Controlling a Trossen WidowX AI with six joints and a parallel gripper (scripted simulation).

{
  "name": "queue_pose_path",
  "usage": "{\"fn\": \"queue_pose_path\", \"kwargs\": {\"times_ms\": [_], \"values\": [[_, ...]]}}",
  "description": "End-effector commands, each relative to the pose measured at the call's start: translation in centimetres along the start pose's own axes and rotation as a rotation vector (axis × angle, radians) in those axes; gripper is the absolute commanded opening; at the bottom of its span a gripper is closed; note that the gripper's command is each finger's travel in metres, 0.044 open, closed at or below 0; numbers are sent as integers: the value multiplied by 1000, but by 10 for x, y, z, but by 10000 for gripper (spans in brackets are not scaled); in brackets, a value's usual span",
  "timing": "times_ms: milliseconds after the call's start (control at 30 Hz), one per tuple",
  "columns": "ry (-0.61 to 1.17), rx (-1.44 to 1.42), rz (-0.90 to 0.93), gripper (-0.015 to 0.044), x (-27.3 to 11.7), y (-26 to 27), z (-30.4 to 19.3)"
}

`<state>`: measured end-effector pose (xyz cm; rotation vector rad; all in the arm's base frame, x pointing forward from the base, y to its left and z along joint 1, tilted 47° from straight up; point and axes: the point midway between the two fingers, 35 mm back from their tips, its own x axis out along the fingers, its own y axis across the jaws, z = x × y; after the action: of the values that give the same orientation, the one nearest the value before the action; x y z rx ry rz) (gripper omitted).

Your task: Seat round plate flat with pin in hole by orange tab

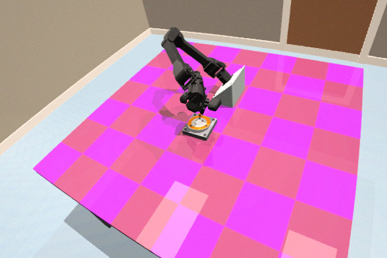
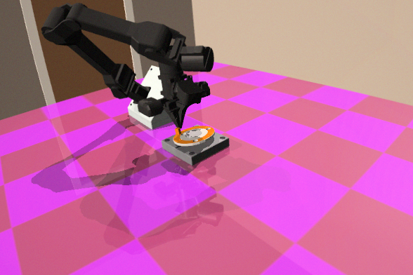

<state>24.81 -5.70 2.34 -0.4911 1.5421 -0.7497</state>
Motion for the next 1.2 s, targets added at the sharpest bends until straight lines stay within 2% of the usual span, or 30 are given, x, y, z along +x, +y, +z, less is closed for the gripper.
{"fn": "queue_pose_path", "kwargs": {"times_ms": [0, 1167], "values": [[-2, 6, -17, 0, 1, -8, 2], [-3, 7, -19, 0, -3, -36, 27]]}}
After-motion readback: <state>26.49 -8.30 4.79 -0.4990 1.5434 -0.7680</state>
